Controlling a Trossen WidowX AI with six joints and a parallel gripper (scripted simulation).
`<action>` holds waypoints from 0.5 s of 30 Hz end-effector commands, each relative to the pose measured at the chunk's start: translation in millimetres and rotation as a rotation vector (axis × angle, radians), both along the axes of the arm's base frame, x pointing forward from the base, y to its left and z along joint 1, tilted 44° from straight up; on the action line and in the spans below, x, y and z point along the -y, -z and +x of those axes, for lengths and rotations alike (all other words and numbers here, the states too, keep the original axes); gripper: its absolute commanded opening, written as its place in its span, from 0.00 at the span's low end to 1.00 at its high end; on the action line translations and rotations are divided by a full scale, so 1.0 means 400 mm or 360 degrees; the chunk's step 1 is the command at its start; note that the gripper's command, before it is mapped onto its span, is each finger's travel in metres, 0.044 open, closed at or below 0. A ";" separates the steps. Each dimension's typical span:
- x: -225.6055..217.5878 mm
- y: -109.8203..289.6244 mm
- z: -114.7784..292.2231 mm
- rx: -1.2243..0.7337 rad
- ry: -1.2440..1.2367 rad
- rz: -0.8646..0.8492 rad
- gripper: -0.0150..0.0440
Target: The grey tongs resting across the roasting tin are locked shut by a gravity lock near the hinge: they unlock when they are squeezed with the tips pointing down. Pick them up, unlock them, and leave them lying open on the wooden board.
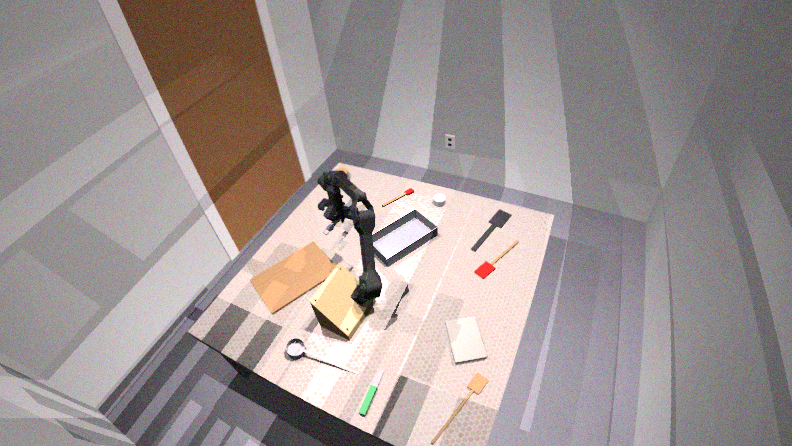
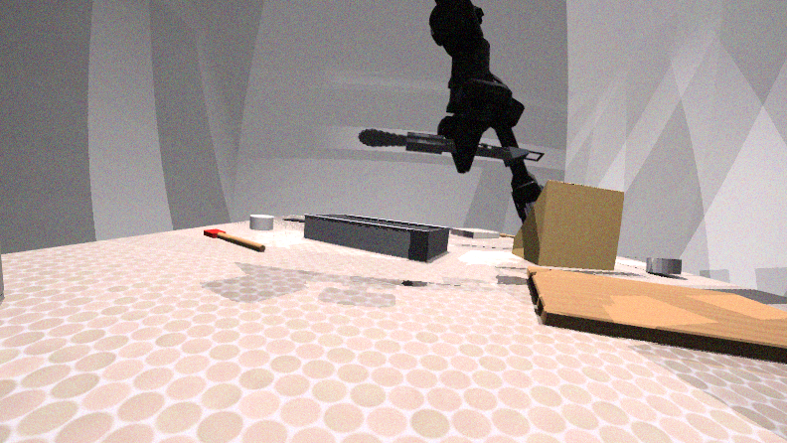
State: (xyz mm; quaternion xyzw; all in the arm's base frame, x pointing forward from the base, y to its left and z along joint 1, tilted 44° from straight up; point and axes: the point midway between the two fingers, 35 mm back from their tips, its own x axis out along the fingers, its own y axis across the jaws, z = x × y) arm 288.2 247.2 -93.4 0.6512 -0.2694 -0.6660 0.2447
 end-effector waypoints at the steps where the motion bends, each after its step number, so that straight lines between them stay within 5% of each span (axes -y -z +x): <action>1: -0.016 0.007 -0.013 -0.0145 -0.0156 0.0011 0.00; 15: -0.062 0.031 -0.067 -0.0238 -0.0260 0.0023 0.00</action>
